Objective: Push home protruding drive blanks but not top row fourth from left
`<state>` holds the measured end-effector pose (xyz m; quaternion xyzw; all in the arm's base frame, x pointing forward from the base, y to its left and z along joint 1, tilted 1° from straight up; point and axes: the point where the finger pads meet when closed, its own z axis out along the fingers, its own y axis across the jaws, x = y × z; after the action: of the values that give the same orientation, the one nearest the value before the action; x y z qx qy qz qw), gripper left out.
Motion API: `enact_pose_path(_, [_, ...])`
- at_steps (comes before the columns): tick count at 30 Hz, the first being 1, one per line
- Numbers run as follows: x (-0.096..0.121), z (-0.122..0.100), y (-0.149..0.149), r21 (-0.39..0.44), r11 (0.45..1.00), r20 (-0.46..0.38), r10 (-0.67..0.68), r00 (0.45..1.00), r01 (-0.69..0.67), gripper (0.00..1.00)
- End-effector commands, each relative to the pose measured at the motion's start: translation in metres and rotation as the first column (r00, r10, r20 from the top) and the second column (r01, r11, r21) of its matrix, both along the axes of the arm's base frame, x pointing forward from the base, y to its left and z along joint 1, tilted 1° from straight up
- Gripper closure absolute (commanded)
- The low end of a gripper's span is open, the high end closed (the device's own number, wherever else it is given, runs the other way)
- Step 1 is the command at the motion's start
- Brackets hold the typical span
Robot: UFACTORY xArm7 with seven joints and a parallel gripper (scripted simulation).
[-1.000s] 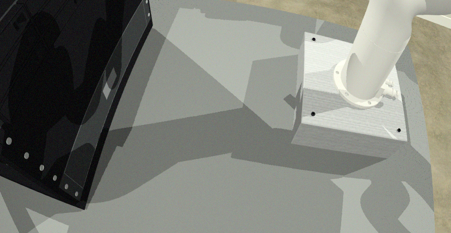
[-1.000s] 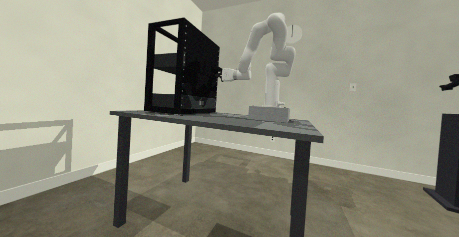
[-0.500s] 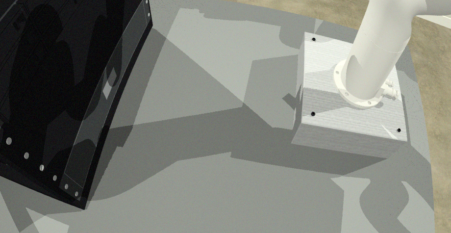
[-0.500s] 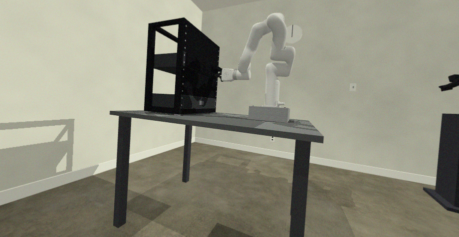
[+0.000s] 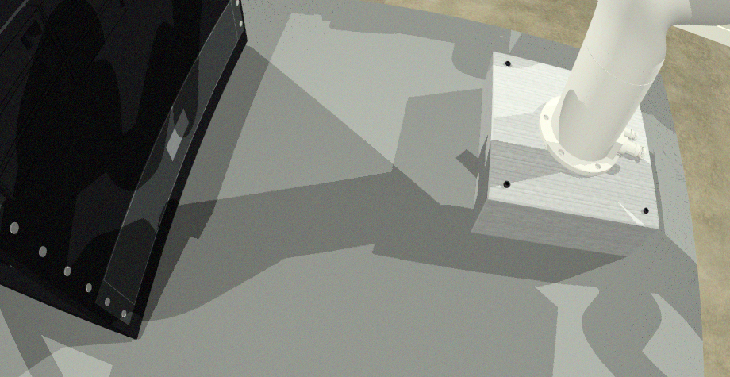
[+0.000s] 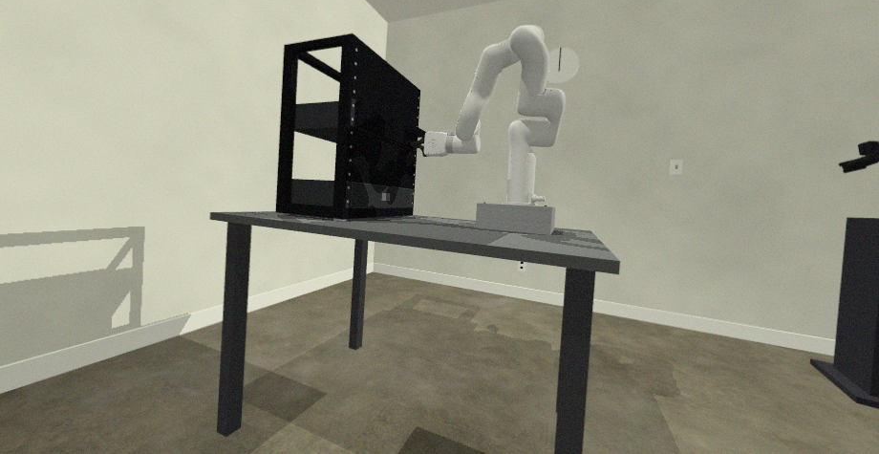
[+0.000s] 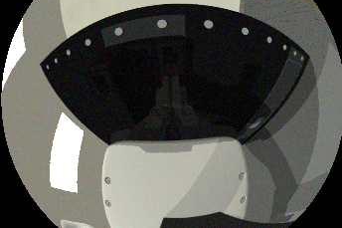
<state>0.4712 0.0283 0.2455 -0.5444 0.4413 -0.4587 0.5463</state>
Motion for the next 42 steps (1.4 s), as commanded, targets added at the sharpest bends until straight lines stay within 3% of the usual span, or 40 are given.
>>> enact_pose_path(1, [0.003,0.0,0.001,-0.001,1.0,-0.006,-0.001,1.0,0.001,1.0])
enact_pose_path(15, [-0.005,0.0,0.0,-0.001,1.0,-0.006,-0.001,1.0,0.001,1.0])
enact_pose_path(30, [-0.082,-0.002,-0.015,-0.001,1.0,-0.006,-0.001,1.0,0.001,1.0])
enact_pose_path(42, [-0.092,-0.002,-0.017,-0.001,1.0,-0.006,-0.001,1.0,0.001,1.0])
